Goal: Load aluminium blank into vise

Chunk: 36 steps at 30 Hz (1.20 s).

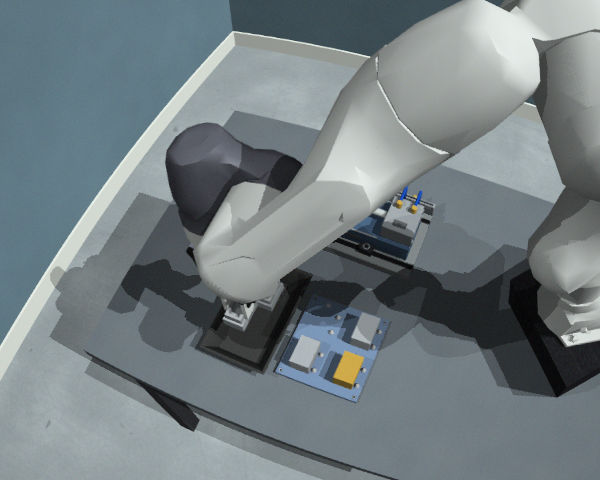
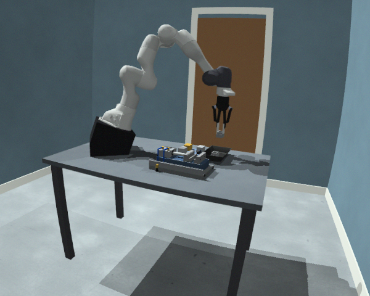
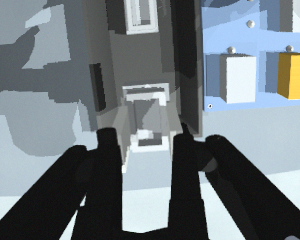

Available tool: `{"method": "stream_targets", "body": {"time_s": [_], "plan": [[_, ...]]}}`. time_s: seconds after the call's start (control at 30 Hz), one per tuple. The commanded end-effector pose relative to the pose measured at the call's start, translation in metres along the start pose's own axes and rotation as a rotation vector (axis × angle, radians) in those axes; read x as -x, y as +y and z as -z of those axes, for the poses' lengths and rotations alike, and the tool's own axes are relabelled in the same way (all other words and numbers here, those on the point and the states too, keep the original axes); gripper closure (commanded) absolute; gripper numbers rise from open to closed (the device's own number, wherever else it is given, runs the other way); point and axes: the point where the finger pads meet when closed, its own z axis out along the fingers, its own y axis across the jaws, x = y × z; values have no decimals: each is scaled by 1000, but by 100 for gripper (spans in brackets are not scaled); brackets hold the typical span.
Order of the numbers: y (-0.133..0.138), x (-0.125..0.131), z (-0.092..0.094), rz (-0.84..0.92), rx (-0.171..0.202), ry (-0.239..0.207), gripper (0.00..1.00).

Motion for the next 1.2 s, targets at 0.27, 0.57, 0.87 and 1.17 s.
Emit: {"method": "stream_targets", "body": {"time_s": [0.27,0.57,0.87,1.17], "plan": [[-2,0,-8,4,-6,1,100],[-2,0,-21,4,-6,1,100],[-2,0,-34,4,-6,1,100],[-2,0,-51,4,-6,1,100]]}}
